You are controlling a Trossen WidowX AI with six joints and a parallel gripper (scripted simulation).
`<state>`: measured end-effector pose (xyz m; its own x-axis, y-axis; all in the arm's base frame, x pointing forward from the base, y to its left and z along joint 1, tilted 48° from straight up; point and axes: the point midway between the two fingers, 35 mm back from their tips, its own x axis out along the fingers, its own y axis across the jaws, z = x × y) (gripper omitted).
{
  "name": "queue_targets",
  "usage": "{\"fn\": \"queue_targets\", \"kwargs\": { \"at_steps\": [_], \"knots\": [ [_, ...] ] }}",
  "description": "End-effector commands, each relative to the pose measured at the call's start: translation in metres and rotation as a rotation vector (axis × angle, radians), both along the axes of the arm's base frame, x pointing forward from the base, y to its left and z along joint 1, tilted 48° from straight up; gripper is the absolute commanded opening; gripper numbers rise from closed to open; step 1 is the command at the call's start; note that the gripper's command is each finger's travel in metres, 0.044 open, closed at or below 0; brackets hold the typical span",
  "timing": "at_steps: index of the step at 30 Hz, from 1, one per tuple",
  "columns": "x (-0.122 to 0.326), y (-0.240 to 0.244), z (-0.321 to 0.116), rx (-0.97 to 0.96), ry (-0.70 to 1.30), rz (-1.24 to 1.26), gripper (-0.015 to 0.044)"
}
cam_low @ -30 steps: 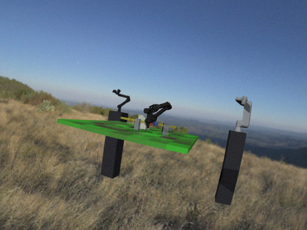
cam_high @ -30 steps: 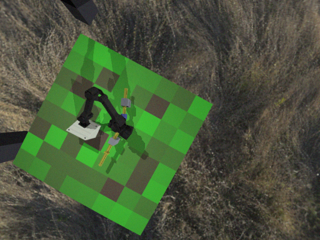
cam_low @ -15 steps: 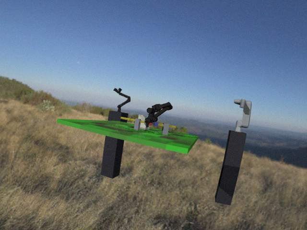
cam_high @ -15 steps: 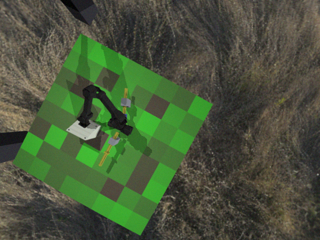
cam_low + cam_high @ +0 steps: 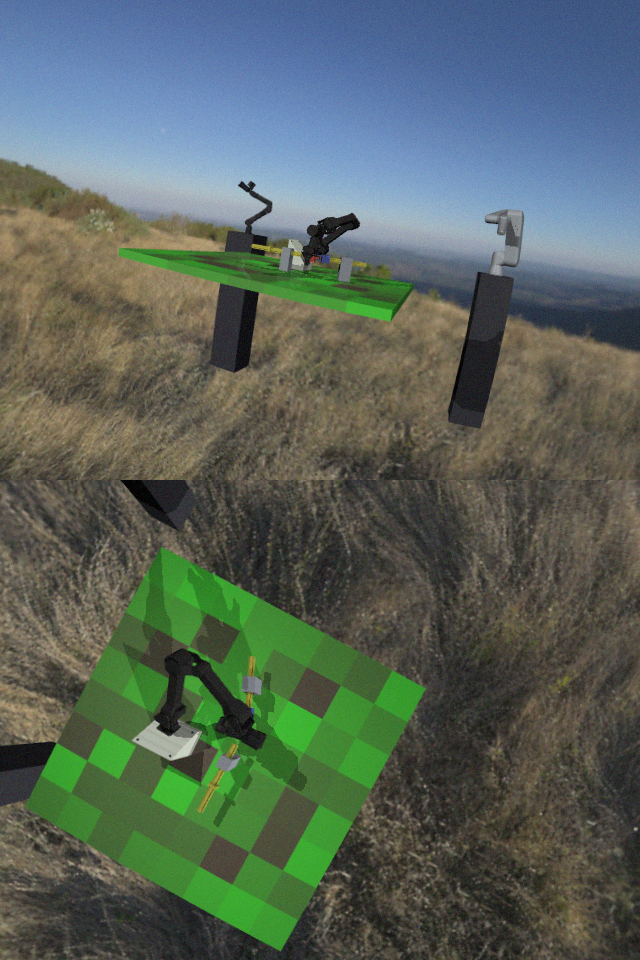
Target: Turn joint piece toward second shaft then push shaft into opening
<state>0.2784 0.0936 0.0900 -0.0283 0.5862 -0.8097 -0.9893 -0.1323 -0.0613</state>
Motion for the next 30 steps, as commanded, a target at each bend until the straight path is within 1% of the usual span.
{"fn": "queue_targets", "kwargs": {
  "at_steps": [1,13,18,19,21,30],
  "knots": [
    [-0.0001,-0.0003,0.0001,-0.005,0.001,-0.002,0.0000],
    [0.0000,-0.0001,0.0000,-0.002,0.000,0.000,0.0000],
    [0.0000,-0.0001,0.0000,-0.002,0.000,0.000,0.0131],
    [0.0000,-0.0001,0.0000,-0.002,0.000,0.000,0.0147],
    [0.0000,-0.0001,0.0000,-0.002,0.000,0.000,0.0147],
    [0.0000,-0.0001,0.0000,-0.002,0.000,0.000,0.0383]
  ]
}}
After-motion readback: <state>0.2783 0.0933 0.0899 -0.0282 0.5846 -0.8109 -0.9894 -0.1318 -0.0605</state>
